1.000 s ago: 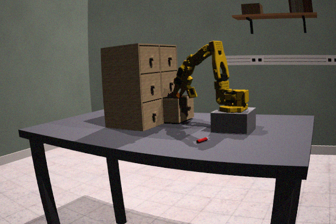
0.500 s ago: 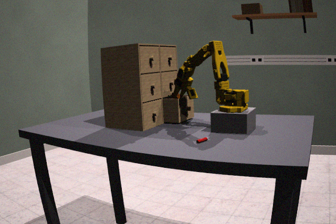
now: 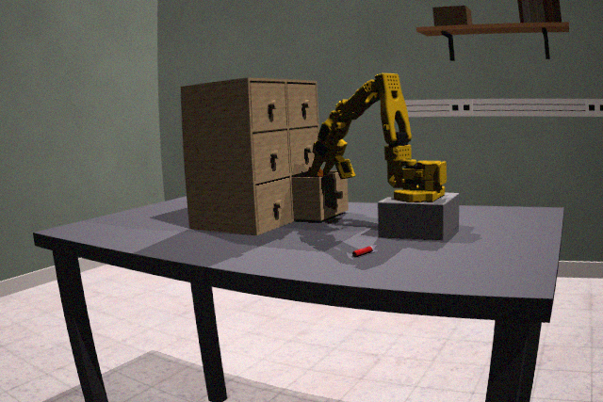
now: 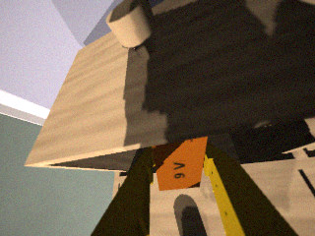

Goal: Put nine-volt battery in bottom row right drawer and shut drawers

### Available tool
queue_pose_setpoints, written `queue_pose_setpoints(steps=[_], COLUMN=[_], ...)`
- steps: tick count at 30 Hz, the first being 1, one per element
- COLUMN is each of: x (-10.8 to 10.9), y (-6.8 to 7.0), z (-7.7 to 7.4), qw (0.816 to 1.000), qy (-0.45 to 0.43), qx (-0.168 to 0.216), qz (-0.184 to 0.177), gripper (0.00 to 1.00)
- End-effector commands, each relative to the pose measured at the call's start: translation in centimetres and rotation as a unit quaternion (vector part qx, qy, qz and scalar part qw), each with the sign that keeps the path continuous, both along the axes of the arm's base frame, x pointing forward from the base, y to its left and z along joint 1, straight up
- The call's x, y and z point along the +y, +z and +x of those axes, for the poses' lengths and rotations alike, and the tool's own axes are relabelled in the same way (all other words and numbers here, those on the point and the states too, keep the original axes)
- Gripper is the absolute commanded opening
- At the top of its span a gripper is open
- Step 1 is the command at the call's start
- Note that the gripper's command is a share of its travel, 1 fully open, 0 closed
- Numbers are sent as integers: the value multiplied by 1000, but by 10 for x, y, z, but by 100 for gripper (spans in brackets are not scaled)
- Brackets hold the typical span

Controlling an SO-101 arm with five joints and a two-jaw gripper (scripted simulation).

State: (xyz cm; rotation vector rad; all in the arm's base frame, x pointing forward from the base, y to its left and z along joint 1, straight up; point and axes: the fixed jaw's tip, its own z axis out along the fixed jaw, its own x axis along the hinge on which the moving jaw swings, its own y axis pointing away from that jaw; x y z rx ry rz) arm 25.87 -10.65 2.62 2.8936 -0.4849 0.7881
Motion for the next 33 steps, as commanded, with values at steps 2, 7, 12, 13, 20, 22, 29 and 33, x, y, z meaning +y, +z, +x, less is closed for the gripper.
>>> queue_pose_setpoints(steps=[2,7,12,13,20,22,29,33], x=[3,3,3,3,3,3,3,3], y=[-5,-5,-5,-5,-5,-5,-5,-5], z=[-2,-2,-2,-2,-2,-2,-2,-2], qw=[1000,1000,1000,1000,1000,1000,1000,1000], qy=[-2,-2,-2,-2,-2,-2,-2,-2], qx=[7,7,7,7,7,7,7,7], qz=[6,6,6,6,6,6,6,6], gripper=[0,3,9,10,17,18,21,24])
